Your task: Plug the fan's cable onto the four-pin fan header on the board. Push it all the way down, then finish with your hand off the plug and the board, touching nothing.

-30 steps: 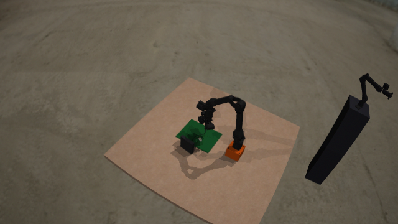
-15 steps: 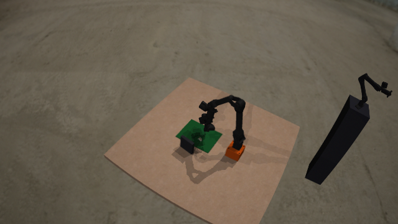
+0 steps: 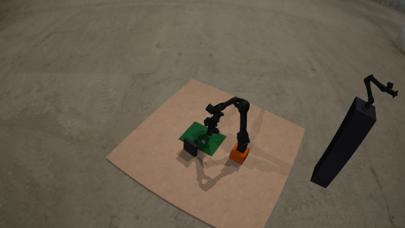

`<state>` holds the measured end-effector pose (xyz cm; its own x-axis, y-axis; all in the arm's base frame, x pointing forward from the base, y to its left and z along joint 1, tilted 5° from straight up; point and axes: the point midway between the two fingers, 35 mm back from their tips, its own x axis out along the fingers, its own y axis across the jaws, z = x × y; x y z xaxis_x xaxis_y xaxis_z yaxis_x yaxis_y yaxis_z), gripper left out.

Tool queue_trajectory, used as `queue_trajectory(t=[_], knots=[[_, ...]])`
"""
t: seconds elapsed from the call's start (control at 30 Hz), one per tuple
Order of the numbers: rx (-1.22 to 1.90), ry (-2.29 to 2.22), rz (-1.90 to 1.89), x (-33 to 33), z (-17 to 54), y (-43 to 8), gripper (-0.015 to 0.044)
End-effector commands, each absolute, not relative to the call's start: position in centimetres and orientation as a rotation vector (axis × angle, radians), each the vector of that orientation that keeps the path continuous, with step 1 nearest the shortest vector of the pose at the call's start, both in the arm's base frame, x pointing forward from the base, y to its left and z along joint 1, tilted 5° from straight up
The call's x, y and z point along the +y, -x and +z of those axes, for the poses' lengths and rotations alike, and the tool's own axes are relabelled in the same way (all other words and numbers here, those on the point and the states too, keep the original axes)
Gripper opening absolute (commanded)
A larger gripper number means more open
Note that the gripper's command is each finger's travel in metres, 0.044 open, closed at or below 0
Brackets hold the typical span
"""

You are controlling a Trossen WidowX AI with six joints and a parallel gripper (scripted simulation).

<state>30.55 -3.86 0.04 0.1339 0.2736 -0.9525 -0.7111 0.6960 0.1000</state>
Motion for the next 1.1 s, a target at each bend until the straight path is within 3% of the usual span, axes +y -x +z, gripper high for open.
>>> queue_trajectory(t=[0.0, 1.07], knots=[[1.2, 0.398, 0.77, -3.8, -0.3, -30.5, 0.0], [0.797, 0.226, 0.853, -4.5, -1.3, -30.2, 0.0]])
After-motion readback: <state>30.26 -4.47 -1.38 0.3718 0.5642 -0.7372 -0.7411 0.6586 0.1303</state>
